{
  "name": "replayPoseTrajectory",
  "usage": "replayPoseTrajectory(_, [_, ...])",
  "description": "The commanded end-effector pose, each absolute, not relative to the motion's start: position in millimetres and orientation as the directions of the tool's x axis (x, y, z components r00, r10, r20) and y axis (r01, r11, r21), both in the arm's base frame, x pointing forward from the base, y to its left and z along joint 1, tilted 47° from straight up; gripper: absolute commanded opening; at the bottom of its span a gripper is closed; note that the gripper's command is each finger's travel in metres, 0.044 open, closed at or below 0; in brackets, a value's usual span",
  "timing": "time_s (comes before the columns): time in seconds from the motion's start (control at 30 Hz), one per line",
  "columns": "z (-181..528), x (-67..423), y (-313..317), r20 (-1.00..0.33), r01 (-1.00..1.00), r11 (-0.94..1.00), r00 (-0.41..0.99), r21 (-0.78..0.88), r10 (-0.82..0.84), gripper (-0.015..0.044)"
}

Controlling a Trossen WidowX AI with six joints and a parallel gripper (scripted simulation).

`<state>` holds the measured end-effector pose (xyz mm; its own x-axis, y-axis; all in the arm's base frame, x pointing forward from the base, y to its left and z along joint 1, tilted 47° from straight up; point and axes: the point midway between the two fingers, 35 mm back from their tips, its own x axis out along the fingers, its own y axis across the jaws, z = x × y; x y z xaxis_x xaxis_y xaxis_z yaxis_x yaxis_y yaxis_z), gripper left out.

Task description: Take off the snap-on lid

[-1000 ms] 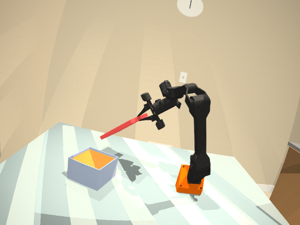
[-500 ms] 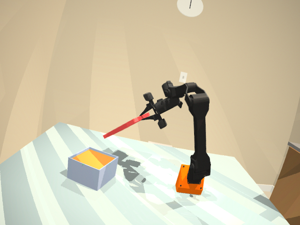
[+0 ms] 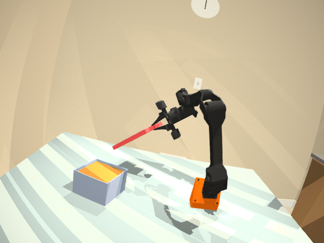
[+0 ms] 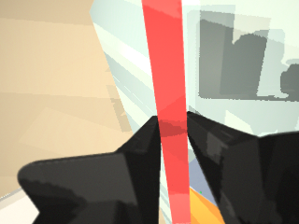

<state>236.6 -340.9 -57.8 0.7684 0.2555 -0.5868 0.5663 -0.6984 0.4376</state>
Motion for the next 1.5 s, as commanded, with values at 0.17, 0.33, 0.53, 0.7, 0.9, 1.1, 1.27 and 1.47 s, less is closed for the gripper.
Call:
replayPoseTrajectory(0.17, [-63.1,238.3,-332.3,-0.581,0.563,-0.701,0.772,0.437,0.258,0.0000])
replayPoseTrajectory(0.33, [-65.9,238.6,-329.5,-0.581,0.563,-0.701,0.772,0.437,0.258,0.0000])
replayPoseTrajectory(0.53, [-69.3,238.9,-326.1,-0.581,0.563,-0.701,0.772,0.437,0.258,0.0000])
replayPoseTrajectory(0.7, [-72.1,239.2,-323.3,-0.581,0.563,-0.701,0.772,0.437,0.258,0.0000])
replayPoseTrajectory(0.9, [-75.5,239.6,-319.9,-0.581,0.563,-0.701,0.772,0.437,0.258,0.0000])
replayPoseTrajectory(1.1, [-78.9,239.9,-316.5,-0.581,0.563,-0.701,0.772,0.437,0.258,0.0000])
replayPoseTrajectory(1.27, [-81.7,240.2,-313.6,-0.581,0.563,-0.701,0.772,0.437,0.258,0.0000])
replayPoseTrajectory(1.47, [-85.1,240.5,-310.2,-0.581,0.563,-0.701,0.772,0.437,0.258,0.0000])
